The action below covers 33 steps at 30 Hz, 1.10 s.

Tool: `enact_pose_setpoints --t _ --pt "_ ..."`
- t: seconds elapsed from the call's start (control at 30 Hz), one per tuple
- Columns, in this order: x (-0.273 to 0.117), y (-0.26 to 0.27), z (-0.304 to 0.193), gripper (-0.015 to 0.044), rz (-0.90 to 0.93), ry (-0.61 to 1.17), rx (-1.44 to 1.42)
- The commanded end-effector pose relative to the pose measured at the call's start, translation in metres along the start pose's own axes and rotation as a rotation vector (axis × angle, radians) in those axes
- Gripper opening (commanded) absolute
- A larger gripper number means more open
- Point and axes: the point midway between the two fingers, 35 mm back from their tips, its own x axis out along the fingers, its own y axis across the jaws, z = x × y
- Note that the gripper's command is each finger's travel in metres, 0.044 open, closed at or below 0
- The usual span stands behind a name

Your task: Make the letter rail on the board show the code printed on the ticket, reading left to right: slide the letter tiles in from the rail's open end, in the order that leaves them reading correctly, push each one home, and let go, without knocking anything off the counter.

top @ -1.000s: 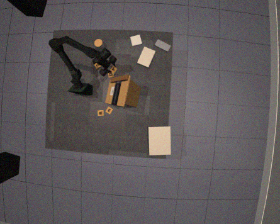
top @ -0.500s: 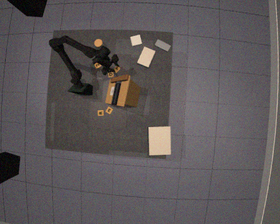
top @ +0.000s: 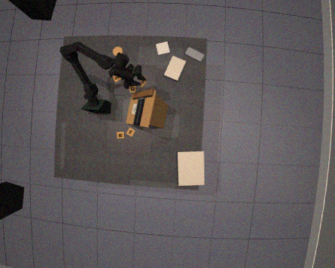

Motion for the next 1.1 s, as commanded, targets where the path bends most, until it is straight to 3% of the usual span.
enact_pose_setpoints --t 0.0,0.63,1.07 --pt "-0.008 -0.017 -0.017 0.0 -0.053 0.034 0.084" --pt "-0.021 -0.004 -0.149 0.0 -0.091 0.199 0.565" --pt "-0.019 0.029 -0.209 0.0 -0.069 0.228 0.923"
